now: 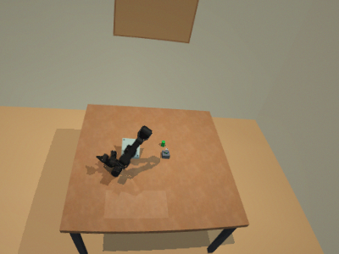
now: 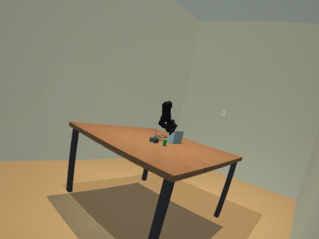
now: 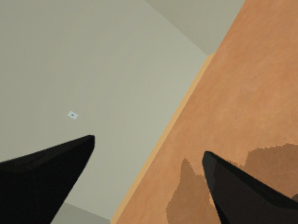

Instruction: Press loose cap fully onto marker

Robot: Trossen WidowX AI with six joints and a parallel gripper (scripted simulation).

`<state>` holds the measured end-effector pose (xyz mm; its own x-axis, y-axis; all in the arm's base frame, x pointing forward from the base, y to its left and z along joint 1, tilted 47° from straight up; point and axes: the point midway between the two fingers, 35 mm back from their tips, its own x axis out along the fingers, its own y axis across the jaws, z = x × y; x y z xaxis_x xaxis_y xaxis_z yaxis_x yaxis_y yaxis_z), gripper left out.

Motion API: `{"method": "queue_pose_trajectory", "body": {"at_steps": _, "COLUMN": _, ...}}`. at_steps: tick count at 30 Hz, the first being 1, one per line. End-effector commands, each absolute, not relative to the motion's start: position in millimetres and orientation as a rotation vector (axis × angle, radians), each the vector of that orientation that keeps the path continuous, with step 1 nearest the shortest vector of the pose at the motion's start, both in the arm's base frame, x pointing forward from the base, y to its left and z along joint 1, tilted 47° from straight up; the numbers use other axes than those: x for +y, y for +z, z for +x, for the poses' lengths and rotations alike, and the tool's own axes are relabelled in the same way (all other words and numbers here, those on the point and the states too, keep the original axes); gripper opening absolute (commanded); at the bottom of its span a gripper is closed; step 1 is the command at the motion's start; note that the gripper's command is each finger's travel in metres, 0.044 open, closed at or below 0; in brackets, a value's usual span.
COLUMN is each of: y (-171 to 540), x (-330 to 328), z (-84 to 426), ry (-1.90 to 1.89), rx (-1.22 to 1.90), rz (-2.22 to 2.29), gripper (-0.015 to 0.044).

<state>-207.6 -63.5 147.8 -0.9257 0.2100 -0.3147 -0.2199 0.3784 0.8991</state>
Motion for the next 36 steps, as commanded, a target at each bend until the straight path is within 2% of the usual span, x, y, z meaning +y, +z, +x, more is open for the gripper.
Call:
{"method": "queue_pose_trajectory", "body": {"at_steps": 1, "y": 148, "x": -64, "z": -208, "ry": 1.567, "rx": 2.265, "rz": -0.012, "gripper": 0.0374}}
{"method": "queue_pose_trajectory", "body": {"at_steps": 6, "y": 155, "x": -82, "z": -206, "ry": 1.666, "rx": 2.244, "rz": -0.118, "gripper": 0.0255}}
{"method": "queue_pose_trajectory", "body": {"at_steps": 21, "y": 202, "x": -187, "z": -163, "ry": 2.225, "rx": 2.098, "rz": -0.734, "gripper": 0.0255}}
{"method": "queue_pose_trajectory", "body": {"at_steps": 30, "y": 234, "x": -241, "z": -108, "ry": 2.586, "rx": 1.956, "rz": -1.116, "gripper": 0.0255}}
{"method": "queue_pose_trajectory", "body": {"at_steps": 36, "y": 259, "x": -271, "z": -54, "ry": 2.86, "rx": 1.823, "rz": -1.407, "gripper": 0.0255}}
